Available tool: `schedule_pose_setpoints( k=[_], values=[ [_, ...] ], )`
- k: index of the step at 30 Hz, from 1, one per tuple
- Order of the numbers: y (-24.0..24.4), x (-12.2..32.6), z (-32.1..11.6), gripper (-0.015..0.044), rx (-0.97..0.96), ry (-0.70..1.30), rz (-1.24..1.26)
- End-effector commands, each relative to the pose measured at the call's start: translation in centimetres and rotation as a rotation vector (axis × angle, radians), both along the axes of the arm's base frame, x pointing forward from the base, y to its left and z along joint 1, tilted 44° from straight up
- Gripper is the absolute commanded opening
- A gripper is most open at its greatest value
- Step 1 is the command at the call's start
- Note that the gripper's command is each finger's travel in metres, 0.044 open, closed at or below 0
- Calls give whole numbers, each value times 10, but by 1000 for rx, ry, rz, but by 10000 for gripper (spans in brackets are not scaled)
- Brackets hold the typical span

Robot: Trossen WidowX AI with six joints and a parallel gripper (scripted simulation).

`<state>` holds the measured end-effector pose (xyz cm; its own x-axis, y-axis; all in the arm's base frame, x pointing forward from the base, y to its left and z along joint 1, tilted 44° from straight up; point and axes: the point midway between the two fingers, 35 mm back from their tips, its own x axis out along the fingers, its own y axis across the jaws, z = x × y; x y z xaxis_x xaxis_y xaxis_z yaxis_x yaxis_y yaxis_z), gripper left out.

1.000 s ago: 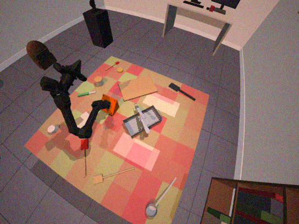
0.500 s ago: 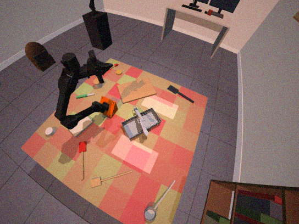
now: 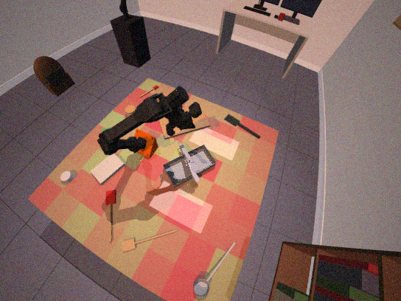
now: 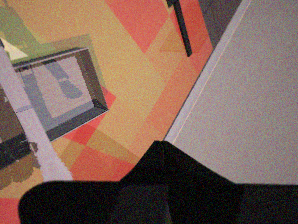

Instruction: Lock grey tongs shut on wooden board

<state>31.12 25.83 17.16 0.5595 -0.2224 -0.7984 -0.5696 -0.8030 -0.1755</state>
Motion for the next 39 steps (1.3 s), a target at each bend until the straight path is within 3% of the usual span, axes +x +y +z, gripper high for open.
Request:
schedule_pose_setpoints(
  k=[1, 9, 39],
  values=[
    [-47, 42, -31, -150, -155, 153, -104],
    [-151, 87, -88, -150, -362, 515, -259],
    [-169, 90, -109, -150, -413, 519, -263]
  ],
)
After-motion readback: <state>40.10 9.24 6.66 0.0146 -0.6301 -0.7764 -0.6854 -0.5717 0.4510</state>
